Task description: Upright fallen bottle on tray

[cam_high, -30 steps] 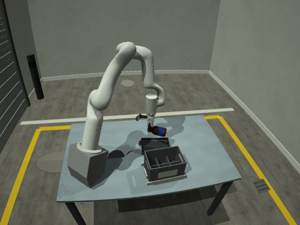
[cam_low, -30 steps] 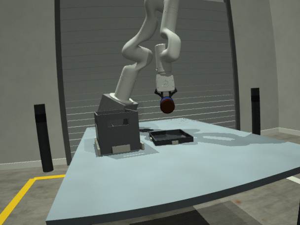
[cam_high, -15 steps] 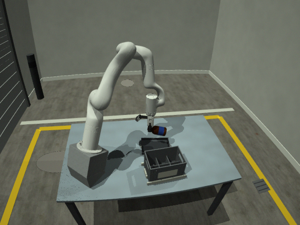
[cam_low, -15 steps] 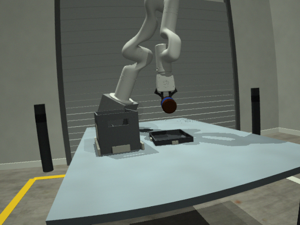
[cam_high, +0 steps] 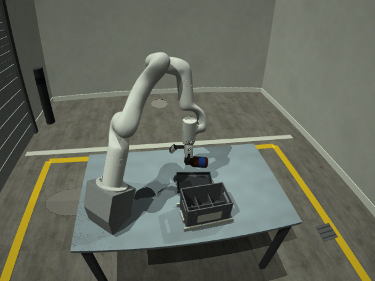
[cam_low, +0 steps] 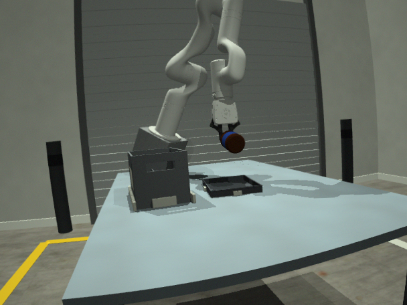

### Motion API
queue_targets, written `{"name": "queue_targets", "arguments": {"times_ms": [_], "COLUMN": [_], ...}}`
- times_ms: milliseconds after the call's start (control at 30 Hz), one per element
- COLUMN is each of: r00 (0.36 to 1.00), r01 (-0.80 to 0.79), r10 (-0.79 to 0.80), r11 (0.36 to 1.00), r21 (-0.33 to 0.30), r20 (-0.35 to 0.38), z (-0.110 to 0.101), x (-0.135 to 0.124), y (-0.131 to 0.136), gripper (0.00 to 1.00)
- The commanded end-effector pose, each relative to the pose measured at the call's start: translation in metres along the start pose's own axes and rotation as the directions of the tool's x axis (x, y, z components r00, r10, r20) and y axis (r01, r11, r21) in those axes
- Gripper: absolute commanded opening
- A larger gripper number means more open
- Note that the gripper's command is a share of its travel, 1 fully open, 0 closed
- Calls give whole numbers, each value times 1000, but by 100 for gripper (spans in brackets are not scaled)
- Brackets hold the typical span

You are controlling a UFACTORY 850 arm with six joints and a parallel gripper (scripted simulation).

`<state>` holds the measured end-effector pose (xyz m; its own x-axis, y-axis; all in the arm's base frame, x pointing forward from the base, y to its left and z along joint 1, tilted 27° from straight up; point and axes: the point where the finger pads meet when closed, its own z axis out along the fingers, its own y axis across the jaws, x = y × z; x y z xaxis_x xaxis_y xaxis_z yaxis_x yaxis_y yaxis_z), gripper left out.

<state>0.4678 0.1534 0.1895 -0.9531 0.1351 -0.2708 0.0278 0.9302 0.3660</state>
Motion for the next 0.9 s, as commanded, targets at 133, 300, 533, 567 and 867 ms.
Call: {"name": "queue_targets", "arguments": {"times_ms": [133,300,533,567,867], "r00": [1000,1000,1000,1000,995], "r01": [16,16,21,25,99], "r10": [-16,-16,-21,-25,-99], "r11": [1000,1000,1000,1000,995], "r21": [-2,-2,-2,-2,-2], "r20": [5,5,5,5,5], "z": [0,0,0,0,0], "x": [-1,-1,-1,-1,-1], "y": [0,0,0,0,0], "gripper": [0,0,0,0,0]}}
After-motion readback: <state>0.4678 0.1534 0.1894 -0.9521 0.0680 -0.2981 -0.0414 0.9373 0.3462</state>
